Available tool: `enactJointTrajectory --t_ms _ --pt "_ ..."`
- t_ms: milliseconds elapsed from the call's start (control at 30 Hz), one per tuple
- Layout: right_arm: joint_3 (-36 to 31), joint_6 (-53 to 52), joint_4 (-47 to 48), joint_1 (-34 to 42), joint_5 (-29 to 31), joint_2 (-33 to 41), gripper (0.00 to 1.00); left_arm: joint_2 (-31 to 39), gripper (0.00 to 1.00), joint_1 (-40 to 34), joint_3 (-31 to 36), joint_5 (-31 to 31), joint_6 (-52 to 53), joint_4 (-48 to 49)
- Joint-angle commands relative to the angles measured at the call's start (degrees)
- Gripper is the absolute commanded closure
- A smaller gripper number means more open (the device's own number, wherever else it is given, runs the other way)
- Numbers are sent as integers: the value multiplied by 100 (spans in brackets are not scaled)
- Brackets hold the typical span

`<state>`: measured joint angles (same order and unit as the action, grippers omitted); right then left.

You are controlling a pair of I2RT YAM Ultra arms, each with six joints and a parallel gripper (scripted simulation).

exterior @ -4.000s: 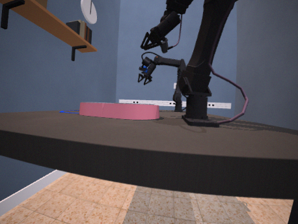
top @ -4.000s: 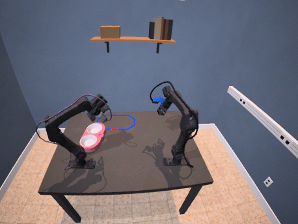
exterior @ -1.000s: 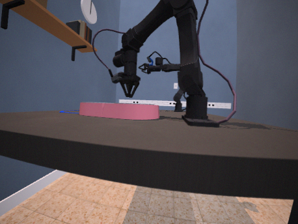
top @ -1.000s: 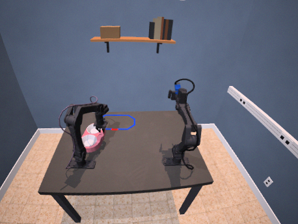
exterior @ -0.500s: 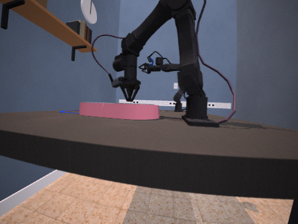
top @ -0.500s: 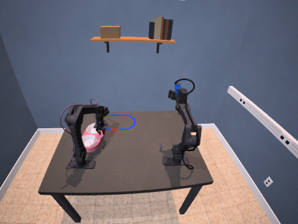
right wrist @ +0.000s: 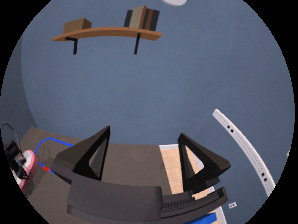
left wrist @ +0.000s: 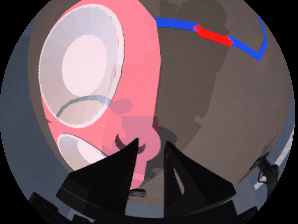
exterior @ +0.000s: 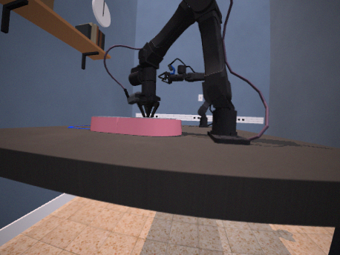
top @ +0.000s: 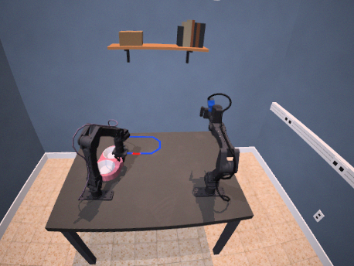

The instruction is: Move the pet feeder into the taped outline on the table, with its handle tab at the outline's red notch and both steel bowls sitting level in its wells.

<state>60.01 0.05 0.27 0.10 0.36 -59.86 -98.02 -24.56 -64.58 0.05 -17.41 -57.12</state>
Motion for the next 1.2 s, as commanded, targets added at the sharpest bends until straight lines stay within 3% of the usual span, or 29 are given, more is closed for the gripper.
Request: enactJointTrajectory --t_ms 0,67,100,1167 --pt "190 16 146 -18 12 117 0 -74 70 4 50 -12 34 219" --pt "190 16 146 -18 12 117 0 122 70 3 22 -2 32 232" --pt "190 16 146 -18 12 117 0 161 81 4 64 -7 37 234" --pt "190 16 146 -18 12 117 0 172 83 4 66 -36 28 238"
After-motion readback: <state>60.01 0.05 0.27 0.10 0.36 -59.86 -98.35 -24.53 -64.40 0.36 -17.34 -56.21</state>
